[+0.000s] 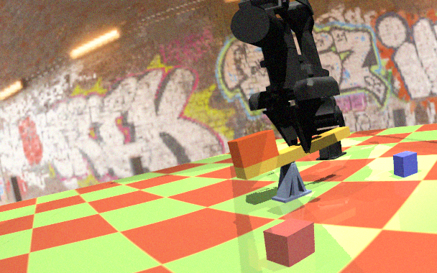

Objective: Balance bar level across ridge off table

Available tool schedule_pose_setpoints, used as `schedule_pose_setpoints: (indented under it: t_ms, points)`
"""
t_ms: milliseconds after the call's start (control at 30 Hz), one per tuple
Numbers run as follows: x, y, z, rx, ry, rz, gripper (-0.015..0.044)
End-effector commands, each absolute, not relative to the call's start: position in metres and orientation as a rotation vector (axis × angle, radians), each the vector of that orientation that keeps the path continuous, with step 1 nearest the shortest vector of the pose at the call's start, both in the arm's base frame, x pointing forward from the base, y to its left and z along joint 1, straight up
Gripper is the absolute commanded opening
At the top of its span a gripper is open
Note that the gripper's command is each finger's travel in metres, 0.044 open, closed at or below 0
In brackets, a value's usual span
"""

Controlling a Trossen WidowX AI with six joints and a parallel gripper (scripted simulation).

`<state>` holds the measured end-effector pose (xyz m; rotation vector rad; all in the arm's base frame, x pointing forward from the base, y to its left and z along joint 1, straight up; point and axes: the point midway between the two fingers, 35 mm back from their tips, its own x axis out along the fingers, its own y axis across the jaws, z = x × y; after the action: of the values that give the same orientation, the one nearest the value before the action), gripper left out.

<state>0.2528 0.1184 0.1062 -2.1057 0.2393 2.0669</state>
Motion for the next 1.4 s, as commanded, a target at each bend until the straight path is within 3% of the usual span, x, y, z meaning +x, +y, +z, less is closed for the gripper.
schedule_pose_setpoints:
  t_ms: [0, 1367]
  points:
    - [0.2529, 0.1180, 0.1052, -2.110, 0.238, 2.068, 0.0000]
    - [0.2523, 0.1180, 0.1019, -2.110, 0.238, 2.068, 0.0000]
